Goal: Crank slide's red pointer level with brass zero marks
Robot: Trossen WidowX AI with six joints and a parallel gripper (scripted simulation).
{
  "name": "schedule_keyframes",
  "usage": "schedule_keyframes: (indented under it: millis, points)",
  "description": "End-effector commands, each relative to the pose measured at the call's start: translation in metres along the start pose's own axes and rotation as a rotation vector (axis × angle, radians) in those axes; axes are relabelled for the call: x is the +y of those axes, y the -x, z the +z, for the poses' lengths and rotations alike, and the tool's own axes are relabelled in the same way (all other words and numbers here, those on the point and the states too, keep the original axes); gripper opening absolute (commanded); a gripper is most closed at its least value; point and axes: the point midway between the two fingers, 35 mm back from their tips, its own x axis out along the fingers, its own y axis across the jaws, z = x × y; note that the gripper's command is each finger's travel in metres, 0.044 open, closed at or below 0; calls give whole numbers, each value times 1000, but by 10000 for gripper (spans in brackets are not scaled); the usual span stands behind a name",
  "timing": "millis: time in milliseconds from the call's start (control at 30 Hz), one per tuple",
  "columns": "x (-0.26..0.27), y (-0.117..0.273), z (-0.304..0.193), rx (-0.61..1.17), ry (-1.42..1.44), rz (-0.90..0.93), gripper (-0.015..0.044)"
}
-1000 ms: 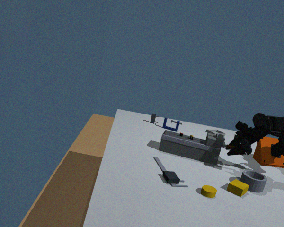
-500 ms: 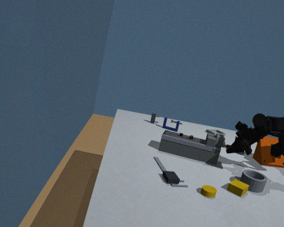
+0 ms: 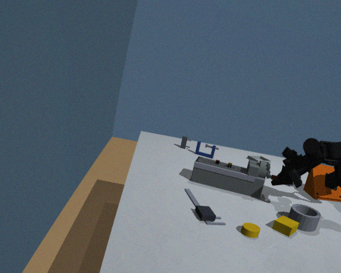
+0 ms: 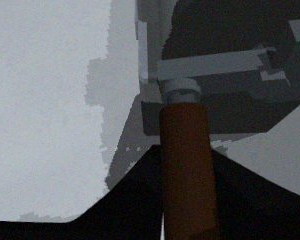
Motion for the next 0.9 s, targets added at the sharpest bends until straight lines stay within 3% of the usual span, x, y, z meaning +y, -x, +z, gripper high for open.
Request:
schedule_keyframes:
  millis: [0,867]
  points:
    - [-1,-4,-4,-1,0,1,0]
    - [-27,-20,-19,-1,-1,1,0]
